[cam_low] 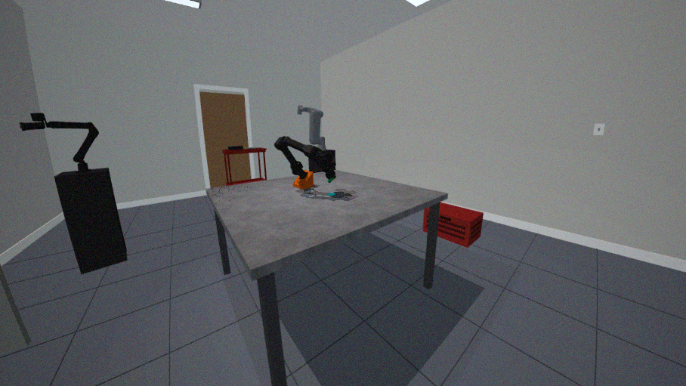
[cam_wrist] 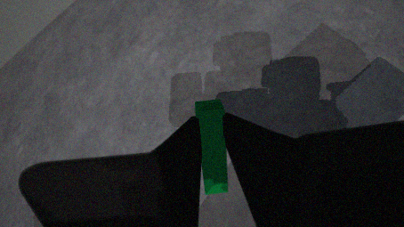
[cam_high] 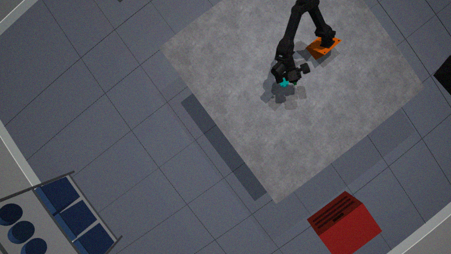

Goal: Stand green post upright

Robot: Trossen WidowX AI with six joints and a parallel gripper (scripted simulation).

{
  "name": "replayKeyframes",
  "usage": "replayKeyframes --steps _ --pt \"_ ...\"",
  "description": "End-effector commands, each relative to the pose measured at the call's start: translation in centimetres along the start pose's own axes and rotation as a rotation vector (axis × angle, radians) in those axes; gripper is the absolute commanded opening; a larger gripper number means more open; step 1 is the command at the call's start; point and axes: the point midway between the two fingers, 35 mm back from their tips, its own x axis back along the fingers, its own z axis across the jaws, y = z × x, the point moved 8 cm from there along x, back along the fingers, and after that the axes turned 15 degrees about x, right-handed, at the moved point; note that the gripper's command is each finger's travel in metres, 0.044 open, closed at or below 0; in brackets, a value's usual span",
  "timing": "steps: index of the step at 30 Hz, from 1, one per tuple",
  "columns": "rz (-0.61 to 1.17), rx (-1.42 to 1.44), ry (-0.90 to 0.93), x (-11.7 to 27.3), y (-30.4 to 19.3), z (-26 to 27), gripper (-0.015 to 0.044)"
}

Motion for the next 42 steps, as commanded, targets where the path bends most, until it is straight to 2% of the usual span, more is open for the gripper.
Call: replayKeyframes --steps 1,42 --pt "-0.034 0.009 -0.002 0.0 -0.3 0.2 0.0022" --pt "-0.322 0.075 -0.105 0.4 -2.8 0.6 0.0022"
